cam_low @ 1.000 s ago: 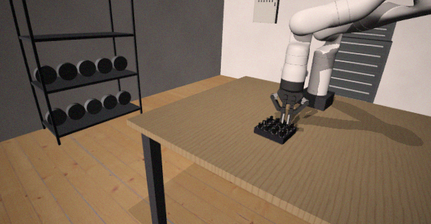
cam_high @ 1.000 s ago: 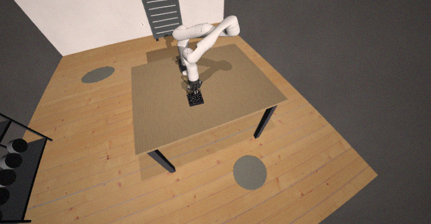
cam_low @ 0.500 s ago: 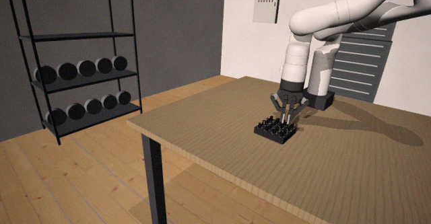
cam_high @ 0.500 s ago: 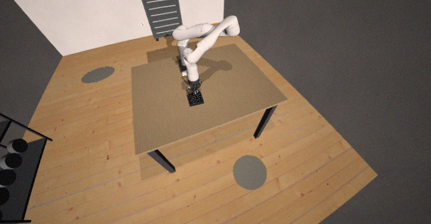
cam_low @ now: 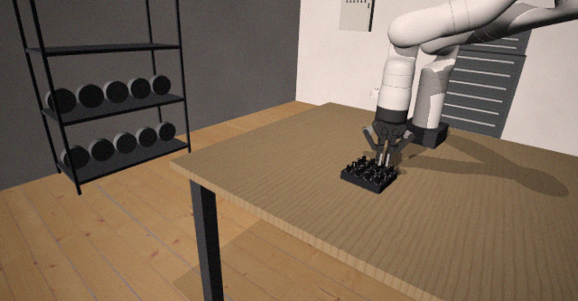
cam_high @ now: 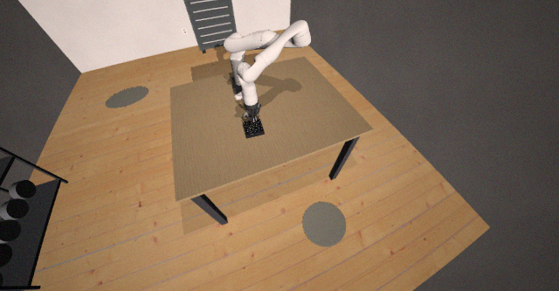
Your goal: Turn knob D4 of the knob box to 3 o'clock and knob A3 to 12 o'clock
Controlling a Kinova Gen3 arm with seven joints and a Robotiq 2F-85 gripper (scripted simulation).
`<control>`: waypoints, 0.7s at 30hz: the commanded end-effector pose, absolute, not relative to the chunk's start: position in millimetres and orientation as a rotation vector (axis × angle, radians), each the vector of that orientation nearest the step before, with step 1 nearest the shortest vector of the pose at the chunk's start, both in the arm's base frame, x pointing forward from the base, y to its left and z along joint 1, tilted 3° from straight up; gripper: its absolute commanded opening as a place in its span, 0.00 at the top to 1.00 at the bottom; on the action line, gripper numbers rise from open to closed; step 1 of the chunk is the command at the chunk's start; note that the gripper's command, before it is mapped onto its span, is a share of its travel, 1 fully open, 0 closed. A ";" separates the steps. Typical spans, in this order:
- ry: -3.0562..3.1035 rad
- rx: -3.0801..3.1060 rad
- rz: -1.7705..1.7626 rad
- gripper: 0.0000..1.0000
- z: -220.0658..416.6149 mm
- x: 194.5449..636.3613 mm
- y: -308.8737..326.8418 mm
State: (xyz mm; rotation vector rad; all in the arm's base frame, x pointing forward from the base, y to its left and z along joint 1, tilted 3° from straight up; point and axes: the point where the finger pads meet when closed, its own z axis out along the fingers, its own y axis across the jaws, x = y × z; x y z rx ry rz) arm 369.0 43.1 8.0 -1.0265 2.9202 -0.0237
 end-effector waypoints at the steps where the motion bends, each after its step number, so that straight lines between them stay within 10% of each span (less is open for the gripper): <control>1: 2.897 -1.100 -0.027 0.92 6.8 367.6 41.6; 21: 2.685 -1.554 -0.037 0.92 6.8 367.7 41.6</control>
